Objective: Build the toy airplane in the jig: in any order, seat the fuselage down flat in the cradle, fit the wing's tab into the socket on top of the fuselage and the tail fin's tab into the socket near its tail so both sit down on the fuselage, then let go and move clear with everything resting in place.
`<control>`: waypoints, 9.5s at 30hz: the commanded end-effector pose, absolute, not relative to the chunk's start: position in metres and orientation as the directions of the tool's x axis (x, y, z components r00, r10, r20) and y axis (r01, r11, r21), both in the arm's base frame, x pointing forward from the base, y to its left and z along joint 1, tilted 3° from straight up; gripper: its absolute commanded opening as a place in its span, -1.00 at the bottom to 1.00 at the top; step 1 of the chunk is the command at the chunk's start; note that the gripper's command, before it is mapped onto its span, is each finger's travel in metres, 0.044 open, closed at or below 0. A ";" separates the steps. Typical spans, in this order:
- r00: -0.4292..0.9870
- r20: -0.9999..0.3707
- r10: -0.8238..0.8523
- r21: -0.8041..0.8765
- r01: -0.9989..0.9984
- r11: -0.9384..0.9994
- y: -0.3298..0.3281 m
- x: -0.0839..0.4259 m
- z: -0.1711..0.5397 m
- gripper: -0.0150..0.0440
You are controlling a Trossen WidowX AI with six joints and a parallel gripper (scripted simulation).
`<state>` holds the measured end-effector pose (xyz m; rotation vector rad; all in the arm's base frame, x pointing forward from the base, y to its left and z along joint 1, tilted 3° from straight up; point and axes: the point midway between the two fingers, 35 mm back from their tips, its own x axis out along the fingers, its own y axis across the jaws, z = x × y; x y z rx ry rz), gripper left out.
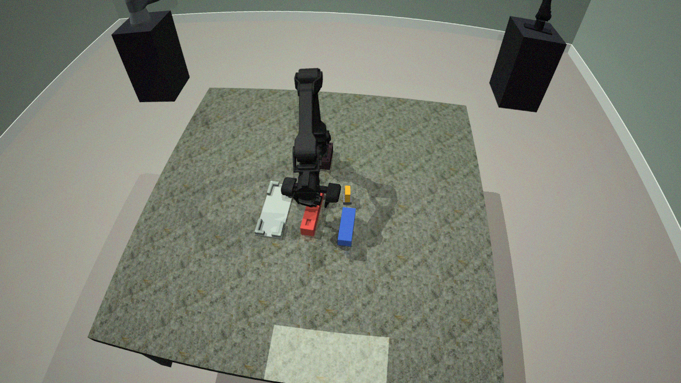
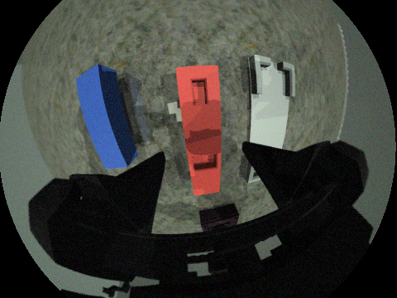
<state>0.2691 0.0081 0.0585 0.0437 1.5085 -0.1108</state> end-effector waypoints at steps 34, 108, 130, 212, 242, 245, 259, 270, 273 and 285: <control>0.051 -0.997 -0.051 -0.046 0.096 0.994 0.005 0.270 0.011 0.47; 0.051 -0.997 -0.053 -0.049 0.075 0.996 -0.029 0.271 0.122 -0.49; 0.050 -0.997 -0.061 -0.058 0.051 0.997 -0.093 0.267 0.094 -0.49; 0.050 -0.997 -0.066 -0.064 0.033 0.997 -0.123 0.262 0.042 1.00; 0.050 -0.997 -0.054 -0.054 0.017 0.998 -0.081 0.284 0.148 1.00; 0.049 -0.998 -0.050 -0.050 0.001 0.999 -0.048 0.299 0.145 1.00; 0.055 -0.998 -0.040 -0.037 0.050 0.998 0.126 0.328 0.126 1.00; 0.056 -0.998 -0.042 -0.038 0.059 0.997 0.132 0.330 0.085 1.00; 0.056 -0.998 -0.042 -0.038 0.059 0.997 0.132 0.330 0.083 1.00; 0.056 -0.998 -0.042 -0.038 0.059 0.997 0.131 0.332 0.062 1.00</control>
